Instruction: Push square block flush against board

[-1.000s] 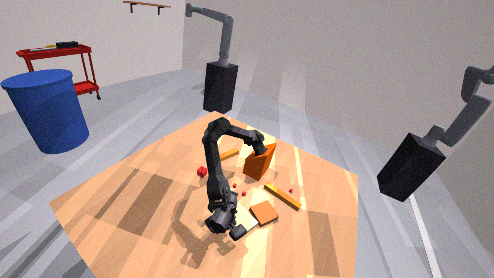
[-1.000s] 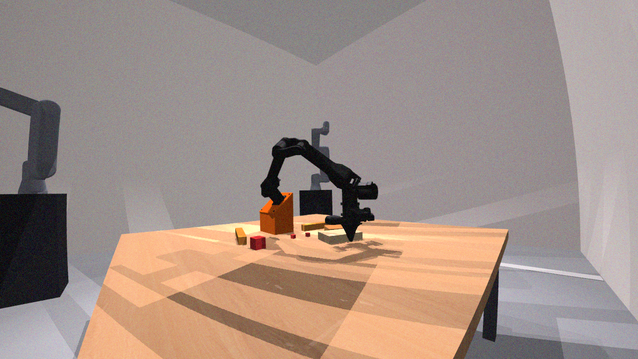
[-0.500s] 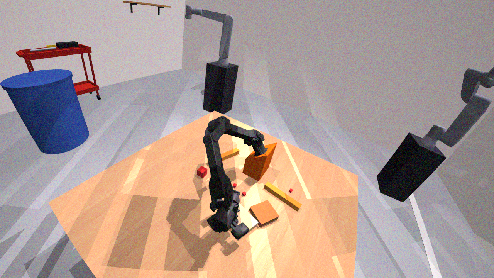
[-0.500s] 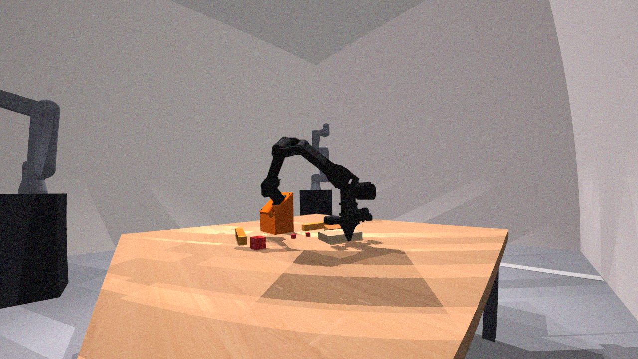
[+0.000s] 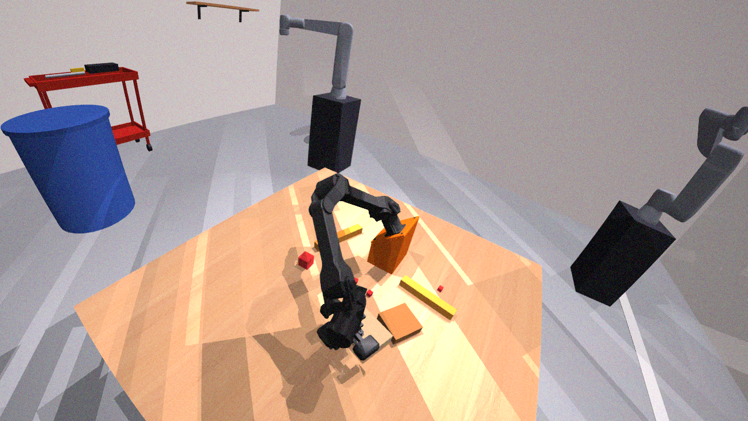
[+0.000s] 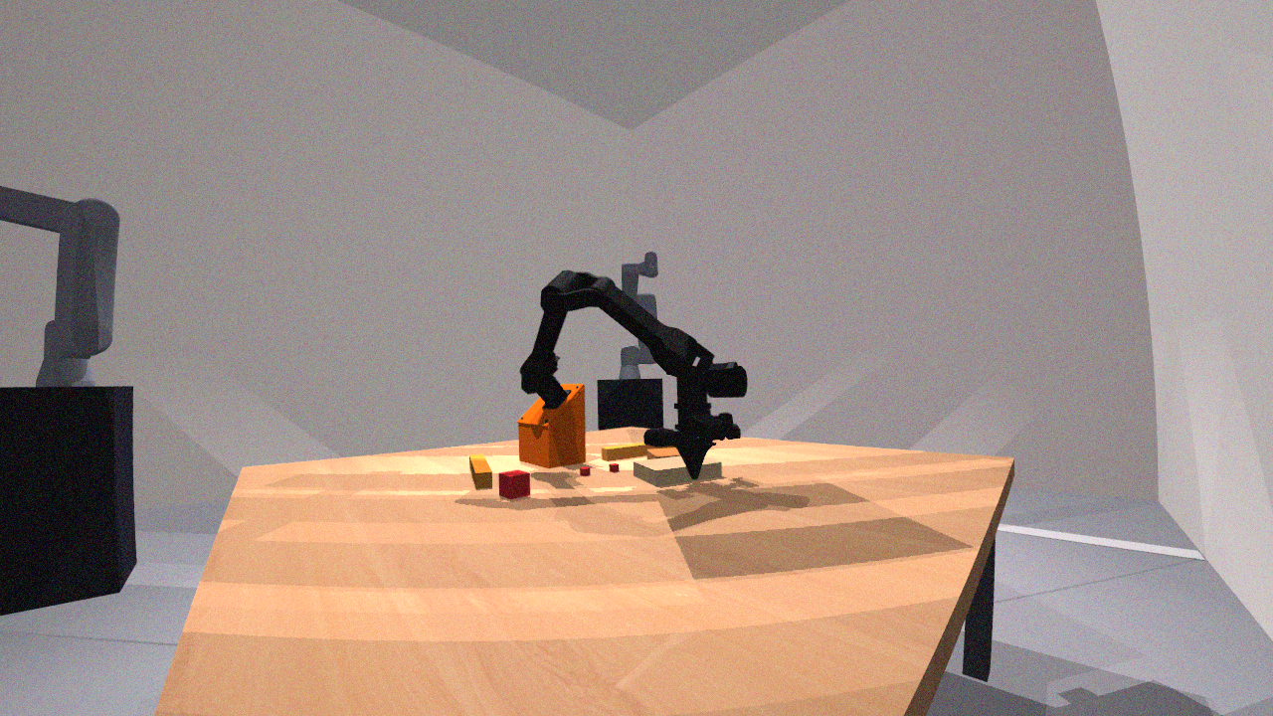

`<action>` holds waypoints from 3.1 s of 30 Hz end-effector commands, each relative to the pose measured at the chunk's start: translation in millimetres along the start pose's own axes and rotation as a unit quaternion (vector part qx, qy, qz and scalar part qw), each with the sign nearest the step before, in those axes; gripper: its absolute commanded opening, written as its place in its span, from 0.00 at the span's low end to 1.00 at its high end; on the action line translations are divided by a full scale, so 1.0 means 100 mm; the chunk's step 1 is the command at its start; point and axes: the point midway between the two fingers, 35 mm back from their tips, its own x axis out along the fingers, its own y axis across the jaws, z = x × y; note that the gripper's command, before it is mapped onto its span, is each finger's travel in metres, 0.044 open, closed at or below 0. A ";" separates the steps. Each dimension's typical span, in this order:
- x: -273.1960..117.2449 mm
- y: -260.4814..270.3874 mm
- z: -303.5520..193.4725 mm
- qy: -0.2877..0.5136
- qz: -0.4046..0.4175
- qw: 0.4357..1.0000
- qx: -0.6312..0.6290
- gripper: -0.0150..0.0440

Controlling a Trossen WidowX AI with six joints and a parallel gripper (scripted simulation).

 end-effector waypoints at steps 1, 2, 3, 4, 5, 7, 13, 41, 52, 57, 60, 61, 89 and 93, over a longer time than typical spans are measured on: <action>0.02 -0.01 -0.03 0.004 -0.001 1.000 0.000 0.25; 0.02 -0.01 -0.02 0.004 -0.001 1.000 0.000 0.25; 0.02 -0.01 -0.01 0.004 -0.001 1.000 0.001 0.25; 0.02 0.00 0.01 0.004 -0.001 1.000 0.001 0.25; 0.02 0.00 0.03 0.004 -0.001 1.000 0.001 0.25; 0.02 0.00 0.06 0.004 -0.001 1.000 0.001 0.25; 0.02 0.00 0.16 0.004 -0.001 1.000 0.001 0.25; -0.53 0.01 0.43 0.003 0.000 1.000 0.001 0.25; -0.51 0.52 0.15 0.004 0.001 1.000 0.002 0.25; 0.01 0.51 0.14 0.003 0.000 1.000 0.002 0.25; 0.01 0.51 0.14 0.003 0.000 1.000 0.002 0.25; 0.01 0.51 0.14 0.003 0.000 1.000 0.002 0.25; 0.01 0.54 -0.02 0.004 0.001 1.000 0.002 0.25; 0.01 0.54 0.04 0.004 0.001 1.000 0.002 0.25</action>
